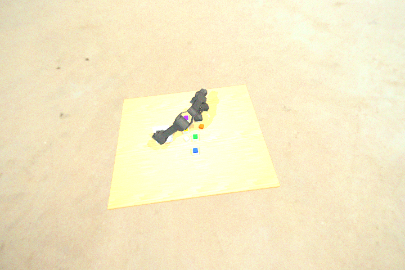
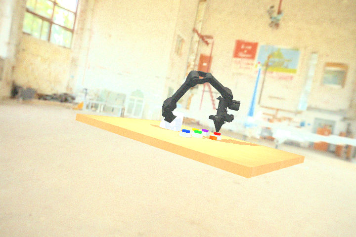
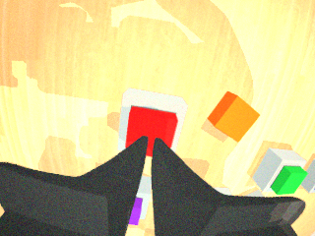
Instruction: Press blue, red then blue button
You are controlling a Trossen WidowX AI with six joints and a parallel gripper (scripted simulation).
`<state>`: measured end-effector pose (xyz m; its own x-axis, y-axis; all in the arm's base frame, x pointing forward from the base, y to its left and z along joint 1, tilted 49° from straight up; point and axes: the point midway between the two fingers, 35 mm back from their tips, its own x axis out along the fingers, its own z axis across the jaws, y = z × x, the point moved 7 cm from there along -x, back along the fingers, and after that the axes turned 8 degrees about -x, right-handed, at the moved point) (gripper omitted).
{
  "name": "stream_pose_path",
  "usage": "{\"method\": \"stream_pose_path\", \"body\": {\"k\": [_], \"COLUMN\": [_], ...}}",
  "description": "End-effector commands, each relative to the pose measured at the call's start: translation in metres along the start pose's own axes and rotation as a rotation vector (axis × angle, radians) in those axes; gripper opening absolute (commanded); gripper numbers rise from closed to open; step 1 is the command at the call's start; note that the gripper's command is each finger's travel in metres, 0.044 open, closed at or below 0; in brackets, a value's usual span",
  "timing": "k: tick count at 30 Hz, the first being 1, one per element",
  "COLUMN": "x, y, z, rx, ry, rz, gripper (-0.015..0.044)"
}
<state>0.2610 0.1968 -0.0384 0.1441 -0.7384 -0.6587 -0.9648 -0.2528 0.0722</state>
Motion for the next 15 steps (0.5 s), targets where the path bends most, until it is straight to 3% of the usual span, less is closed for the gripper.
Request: {"method": "stream_pose_path", "body": {"k": [1, 4, 9, 15], "x": [-0.021, -0.023, -0.080, -0.083], "y": [0.000, -0.001, 0.000, 0.000], "z": [0.000, 0.000, 0.000, -0.002], "rx": [0.006, 0.006, 0.005, 0.005], "ry": [-0.008, -0.008, -0.010, -0.010], "rz": [-0.006, -0.006, -0.005, -0.005], "gripper": [0.0020, 0.0020, 0.0020, 0.0020]}}
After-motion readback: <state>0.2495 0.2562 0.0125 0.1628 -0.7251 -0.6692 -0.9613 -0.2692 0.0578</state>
